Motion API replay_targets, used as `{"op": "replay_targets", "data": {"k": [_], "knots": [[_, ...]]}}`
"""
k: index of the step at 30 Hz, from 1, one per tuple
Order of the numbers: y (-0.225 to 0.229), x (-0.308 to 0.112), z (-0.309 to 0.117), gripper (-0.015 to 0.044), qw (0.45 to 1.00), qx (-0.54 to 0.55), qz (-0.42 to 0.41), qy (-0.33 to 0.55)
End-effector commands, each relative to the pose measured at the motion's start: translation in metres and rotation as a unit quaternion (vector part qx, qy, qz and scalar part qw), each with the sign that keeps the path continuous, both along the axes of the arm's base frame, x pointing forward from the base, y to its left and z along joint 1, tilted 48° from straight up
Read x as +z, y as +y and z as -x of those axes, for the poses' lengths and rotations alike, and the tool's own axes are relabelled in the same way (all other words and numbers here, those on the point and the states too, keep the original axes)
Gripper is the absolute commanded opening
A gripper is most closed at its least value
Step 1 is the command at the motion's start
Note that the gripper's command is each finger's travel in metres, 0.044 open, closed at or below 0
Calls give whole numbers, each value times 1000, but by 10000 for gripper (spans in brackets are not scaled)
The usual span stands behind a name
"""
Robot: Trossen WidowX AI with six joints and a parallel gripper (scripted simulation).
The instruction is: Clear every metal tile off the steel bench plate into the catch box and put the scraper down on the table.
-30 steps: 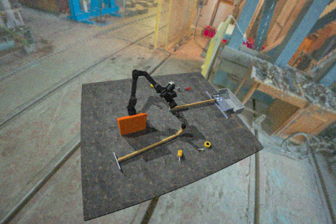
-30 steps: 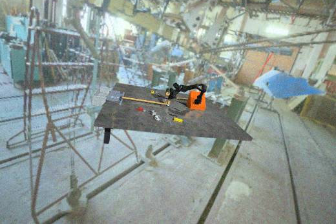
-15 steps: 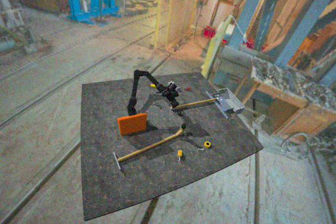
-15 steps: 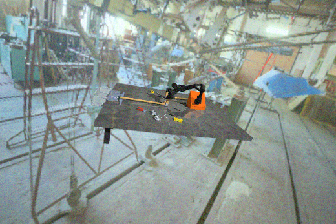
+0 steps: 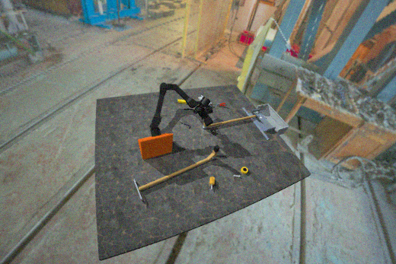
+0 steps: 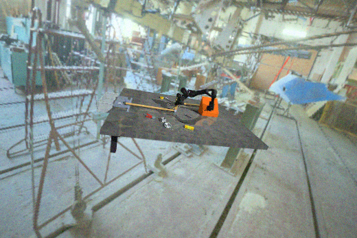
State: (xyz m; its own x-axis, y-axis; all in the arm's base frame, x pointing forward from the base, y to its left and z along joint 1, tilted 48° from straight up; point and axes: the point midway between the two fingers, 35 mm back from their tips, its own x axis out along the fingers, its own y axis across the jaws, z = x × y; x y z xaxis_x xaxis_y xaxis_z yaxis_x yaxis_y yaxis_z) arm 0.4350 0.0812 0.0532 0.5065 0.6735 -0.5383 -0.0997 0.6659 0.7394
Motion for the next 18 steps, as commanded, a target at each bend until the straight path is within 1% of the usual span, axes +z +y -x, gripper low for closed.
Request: {"op": "replay_targets", "data": {"k": [1, 18], "knots": [[-1, 2, -9, 0, 1000, -5, 1, -3], [1, 4, -36, 0, 1000, -5, 1, -3]]}}
